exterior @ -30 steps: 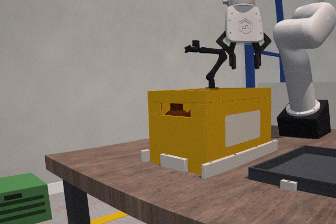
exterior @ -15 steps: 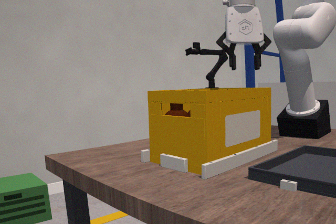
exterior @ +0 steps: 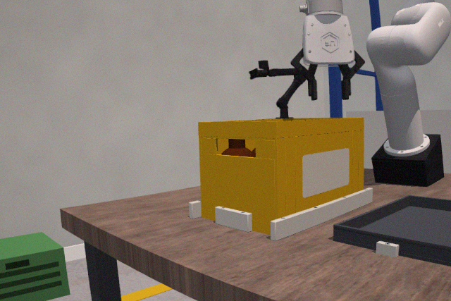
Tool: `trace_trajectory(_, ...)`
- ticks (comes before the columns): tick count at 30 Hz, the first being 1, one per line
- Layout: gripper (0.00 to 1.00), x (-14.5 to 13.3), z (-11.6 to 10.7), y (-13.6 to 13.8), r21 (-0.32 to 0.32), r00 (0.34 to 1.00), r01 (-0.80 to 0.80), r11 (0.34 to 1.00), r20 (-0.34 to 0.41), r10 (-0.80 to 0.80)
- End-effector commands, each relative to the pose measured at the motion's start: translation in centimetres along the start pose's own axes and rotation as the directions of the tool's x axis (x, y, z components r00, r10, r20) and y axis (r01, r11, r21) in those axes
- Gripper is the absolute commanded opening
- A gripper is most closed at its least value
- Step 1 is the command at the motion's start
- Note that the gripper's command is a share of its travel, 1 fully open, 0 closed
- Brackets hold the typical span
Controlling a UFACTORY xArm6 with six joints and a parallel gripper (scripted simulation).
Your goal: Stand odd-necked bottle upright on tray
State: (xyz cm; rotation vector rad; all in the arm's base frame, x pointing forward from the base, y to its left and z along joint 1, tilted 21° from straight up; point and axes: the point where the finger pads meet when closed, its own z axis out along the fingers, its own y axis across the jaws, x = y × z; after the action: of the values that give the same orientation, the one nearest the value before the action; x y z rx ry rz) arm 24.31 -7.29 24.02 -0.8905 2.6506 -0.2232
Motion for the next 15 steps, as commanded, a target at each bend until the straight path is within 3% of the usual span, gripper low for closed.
trace_trajectory(1, 0.65, -0.1, 0.4, -0.1, 0.003, 1.0, 0.0, 1.0, 0.002, 0.0)
trace_trajectory(15, 0.65, -0.1, 2.0, -0.1, 0.003, 1.0, 0.0, 1.0, 0.002, 0.0)
